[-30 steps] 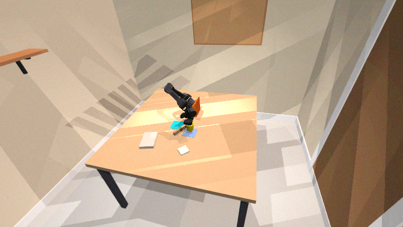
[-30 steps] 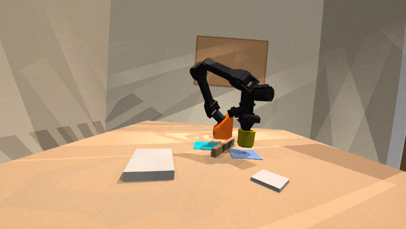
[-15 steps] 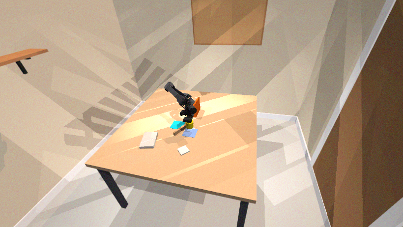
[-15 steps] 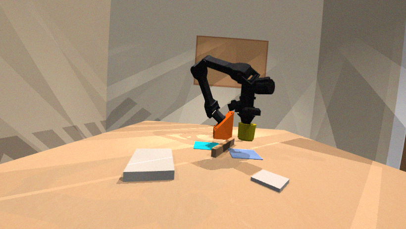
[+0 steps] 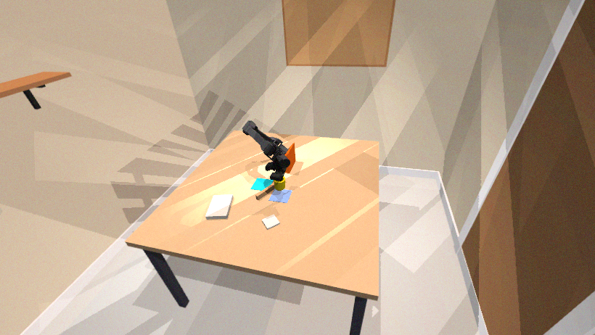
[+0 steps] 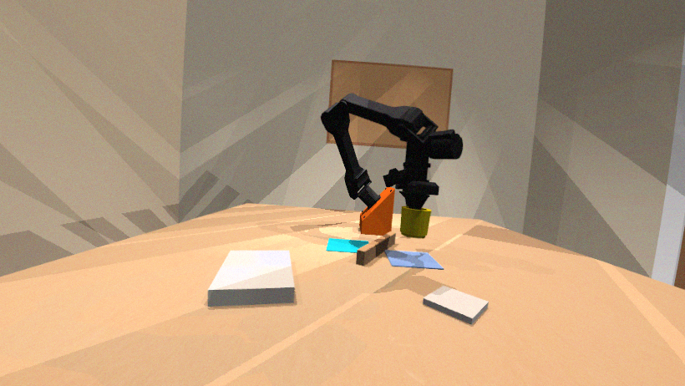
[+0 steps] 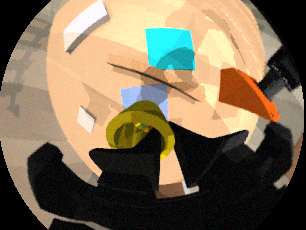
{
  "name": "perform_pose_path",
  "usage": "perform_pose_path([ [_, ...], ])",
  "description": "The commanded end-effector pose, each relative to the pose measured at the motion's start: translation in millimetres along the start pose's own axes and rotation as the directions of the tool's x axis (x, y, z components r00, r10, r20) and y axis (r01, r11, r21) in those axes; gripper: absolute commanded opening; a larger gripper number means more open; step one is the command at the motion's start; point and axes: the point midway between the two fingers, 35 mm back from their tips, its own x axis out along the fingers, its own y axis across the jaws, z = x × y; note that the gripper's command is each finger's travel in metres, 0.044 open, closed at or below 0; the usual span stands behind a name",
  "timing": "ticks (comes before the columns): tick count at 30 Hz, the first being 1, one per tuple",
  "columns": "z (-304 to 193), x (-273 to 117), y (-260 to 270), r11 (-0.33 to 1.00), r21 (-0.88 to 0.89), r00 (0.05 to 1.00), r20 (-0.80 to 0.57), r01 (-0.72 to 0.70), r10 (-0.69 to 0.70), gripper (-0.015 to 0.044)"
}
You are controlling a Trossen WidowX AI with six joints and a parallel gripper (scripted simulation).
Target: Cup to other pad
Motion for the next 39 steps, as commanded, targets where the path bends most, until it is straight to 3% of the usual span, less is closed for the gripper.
perform_pose_path([
  [1, 5.4, -0.3, -2.3, 1.0, -0.001, 1.0, -0.001, -0.001, 0.001, 0.0],
  [39, 68.0, -3.5, -32.7, 1.0, 0.0, 1.0, -0.001, 0.002, -0.002, 0.0],
])
